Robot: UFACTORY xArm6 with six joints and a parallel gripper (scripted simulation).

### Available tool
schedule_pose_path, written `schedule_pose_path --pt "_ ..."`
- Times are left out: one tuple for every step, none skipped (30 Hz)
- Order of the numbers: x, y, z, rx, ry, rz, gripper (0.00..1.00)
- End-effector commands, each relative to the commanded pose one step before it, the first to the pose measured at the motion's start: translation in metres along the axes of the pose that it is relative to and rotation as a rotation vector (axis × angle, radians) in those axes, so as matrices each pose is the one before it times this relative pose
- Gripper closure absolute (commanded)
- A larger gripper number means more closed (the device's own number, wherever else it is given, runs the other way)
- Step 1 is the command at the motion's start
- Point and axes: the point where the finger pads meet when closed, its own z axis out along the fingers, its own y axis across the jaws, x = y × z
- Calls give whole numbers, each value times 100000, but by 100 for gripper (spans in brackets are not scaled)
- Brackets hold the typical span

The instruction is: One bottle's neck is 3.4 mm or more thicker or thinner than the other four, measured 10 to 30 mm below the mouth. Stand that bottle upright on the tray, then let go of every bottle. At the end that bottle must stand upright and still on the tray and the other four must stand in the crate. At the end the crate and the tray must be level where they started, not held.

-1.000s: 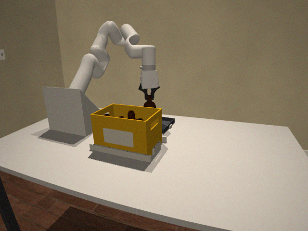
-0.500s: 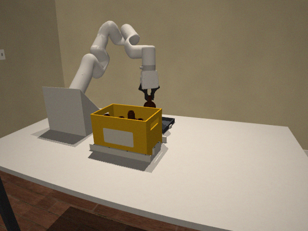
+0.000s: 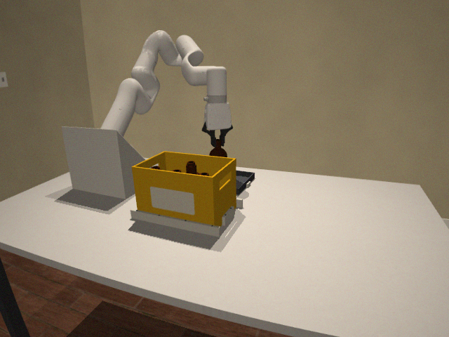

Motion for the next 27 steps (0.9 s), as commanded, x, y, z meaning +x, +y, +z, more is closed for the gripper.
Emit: schedule_pose_path --pt "-56 97 -50 -193 -237 -113 100" --pt "0 0 20 0 0 0 100" --pt "0 1 22 0 0 0 100" --pt "0 1 25 0 0 0 100" --pt "0 1 27 0 0 0 100" --pt "0 1 29 0 0 0 100" --pt "0 1 31 0 0 0 100" --pt "0 1 33 0 0 0 100" --pt "0 1 35 0 0 0 100" --pt "0 1 36 0 0 0 100" --pt "0 0 38 0 0 0 100" --pt "0 0 40 1 0 0 100" --pt "0 0 41 1 0 0 100" --pt "0 0 0 0 0 0 100" --pt "0 0 0 0 0 0 100" --pt "0 1 43 -1 1 0 100" --pt "0 1 44 -1 0 0 100" --pt "0 1 46 0 0 0 100" --pt "0 1 47 0 0 0 100" --pt "0 1 48 0 0 0 100" --pt "0 1 48 0 0 0 100" --pt "0 1 49 0 0 0 100" --pt "0 1 49 0 0 0 100" --pt "0 1 50 1 0 0 100" --pt "0 0 50 1 -1 0 100" --pt "0 1 50 -1 0 0 100" --pt "0 1 50 -1 0 0 100"
